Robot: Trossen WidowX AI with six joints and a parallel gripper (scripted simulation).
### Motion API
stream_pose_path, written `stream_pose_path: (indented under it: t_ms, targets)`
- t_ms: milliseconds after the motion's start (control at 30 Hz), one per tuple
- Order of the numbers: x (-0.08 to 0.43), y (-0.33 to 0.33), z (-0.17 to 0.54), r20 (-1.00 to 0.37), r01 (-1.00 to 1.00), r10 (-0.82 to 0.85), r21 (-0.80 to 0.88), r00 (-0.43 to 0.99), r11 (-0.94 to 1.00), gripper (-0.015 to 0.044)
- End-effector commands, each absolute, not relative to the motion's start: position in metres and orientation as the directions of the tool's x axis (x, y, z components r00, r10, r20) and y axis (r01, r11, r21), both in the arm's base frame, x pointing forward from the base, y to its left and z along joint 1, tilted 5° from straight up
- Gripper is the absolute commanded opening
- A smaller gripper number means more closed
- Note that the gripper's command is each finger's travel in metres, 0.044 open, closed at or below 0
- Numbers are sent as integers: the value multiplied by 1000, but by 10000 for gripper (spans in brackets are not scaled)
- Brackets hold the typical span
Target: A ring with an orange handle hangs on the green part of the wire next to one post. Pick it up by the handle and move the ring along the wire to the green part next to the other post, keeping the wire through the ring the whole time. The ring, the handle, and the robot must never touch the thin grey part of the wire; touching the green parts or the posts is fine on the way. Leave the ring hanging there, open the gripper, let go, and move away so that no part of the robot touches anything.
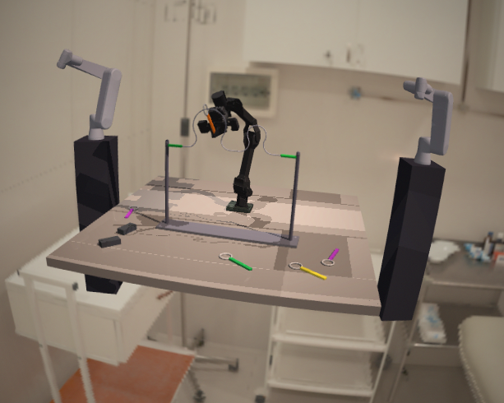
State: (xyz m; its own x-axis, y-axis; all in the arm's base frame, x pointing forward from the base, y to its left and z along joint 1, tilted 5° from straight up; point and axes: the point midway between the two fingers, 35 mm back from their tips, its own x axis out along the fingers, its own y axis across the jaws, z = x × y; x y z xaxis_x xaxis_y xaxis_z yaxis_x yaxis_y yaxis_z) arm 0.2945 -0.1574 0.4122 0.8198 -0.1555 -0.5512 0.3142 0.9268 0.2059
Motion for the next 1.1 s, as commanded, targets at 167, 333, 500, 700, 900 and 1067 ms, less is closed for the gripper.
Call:
stream_pose_path:
  t_ms: [167,333,500,700,900,1067]
  targets:
    - [293,-160,413,-542,310,-218,84,812,947,-150]
    - [292,-163,413,-537,308,-251,17,805,951,-150]
    - [292,-165,413,-529,305,-285,-51,799,951,-150]
    - [291,-169,413,-517,301,-324,-131,792,945,-150]
    - [290,-172,413,-502,295,-362,-211,785,932,-150]
    - [290,-174,413,-487,289,-393,-276,780,917,-150]
